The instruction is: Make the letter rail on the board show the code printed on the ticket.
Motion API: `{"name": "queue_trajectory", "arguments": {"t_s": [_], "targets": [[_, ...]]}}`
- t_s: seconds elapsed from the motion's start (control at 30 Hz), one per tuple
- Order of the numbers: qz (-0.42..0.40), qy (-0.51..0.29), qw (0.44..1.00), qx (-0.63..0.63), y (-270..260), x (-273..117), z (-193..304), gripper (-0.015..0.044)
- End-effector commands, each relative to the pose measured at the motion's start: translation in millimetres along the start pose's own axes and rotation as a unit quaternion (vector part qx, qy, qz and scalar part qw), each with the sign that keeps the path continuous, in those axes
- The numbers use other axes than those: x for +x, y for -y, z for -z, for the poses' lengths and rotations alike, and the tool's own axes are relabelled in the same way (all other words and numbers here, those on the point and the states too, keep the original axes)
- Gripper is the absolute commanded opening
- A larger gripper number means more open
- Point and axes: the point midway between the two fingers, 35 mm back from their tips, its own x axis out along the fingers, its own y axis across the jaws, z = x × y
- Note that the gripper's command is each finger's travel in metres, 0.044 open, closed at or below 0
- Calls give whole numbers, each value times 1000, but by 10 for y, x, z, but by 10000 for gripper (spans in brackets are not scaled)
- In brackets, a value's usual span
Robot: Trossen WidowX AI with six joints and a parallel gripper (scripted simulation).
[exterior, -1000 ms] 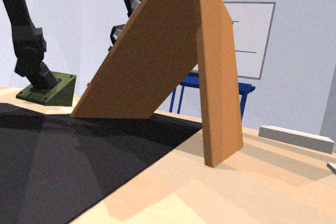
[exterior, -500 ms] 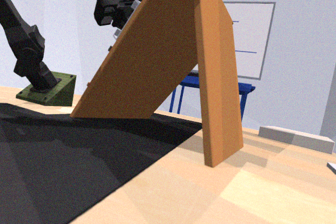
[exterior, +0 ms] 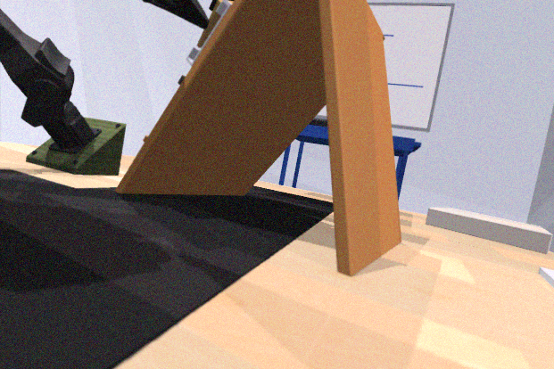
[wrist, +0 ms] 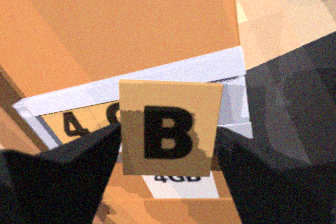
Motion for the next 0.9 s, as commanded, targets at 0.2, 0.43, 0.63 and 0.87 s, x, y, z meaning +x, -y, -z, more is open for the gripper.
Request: {"name": "queue_trajectory", "arguments": {"t_s": [0.2,0.43,0.63,0.87], "targets": [[27,46,997,-59,417,-128,-148,0],[56,73,991,-102,731,-228,-213,0],[85,91,983,-138,1001,-317,-236,0],[115,101,974,-169,1246,-398,-231,0]]}}
